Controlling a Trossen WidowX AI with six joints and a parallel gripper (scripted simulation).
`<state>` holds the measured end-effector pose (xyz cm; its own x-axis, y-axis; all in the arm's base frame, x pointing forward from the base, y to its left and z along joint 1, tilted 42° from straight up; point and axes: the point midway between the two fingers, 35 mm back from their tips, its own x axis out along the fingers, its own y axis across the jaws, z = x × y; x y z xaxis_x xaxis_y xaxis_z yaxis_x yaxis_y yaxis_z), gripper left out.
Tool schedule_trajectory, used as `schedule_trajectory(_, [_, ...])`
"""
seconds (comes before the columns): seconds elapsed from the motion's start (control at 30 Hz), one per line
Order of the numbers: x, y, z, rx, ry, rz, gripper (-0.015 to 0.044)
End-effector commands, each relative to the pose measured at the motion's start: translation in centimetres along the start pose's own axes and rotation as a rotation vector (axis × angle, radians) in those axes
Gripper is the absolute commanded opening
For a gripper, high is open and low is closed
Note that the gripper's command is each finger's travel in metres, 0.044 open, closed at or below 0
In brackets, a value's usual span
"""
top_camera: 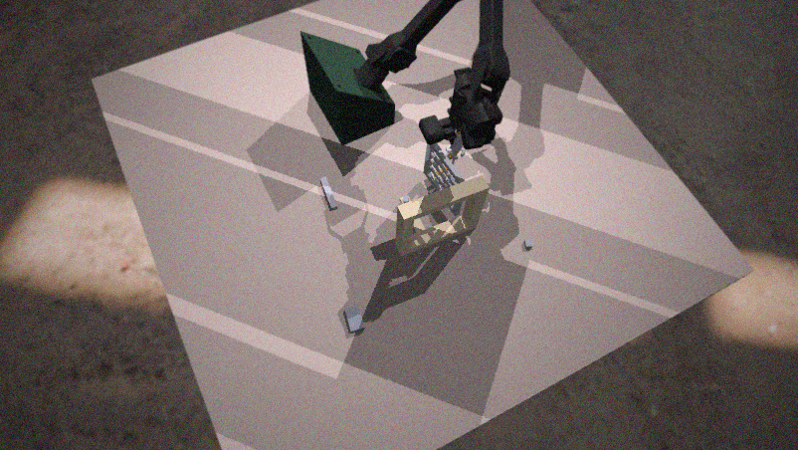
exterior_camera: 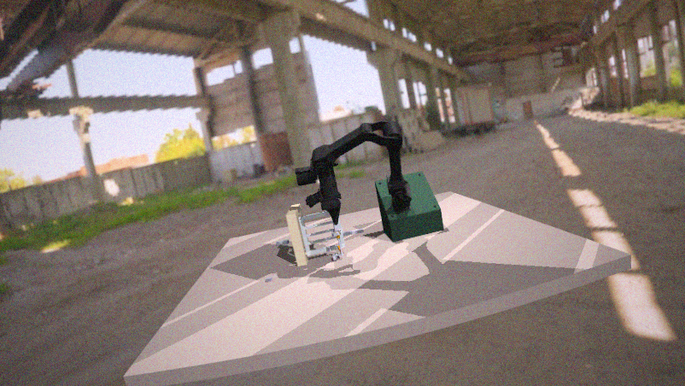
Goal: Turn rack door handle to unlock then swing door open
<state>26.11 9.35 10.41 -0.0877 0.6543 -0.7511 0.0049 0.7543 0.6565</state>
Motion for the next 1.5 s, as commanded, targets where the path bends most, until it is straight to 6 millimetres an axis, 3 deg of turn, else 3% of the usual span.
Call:
schedule_trajectory(0.0, [0.0,1.0,0.3,0.070,-0.003,0.002,0.0016])
schedule_trajectory(0.6, [0.0,1.8,0.6,0.130,-0.003,0.002,0.0016])
schedule_trajectory(0.93, [0.0,1.8,0.6,0.130,-0.003,0.002,0.0278])
schedule_trajectory(1.47, [-2.0,1.8,0.7,0.130,-0.004,-0.001,0.0288])
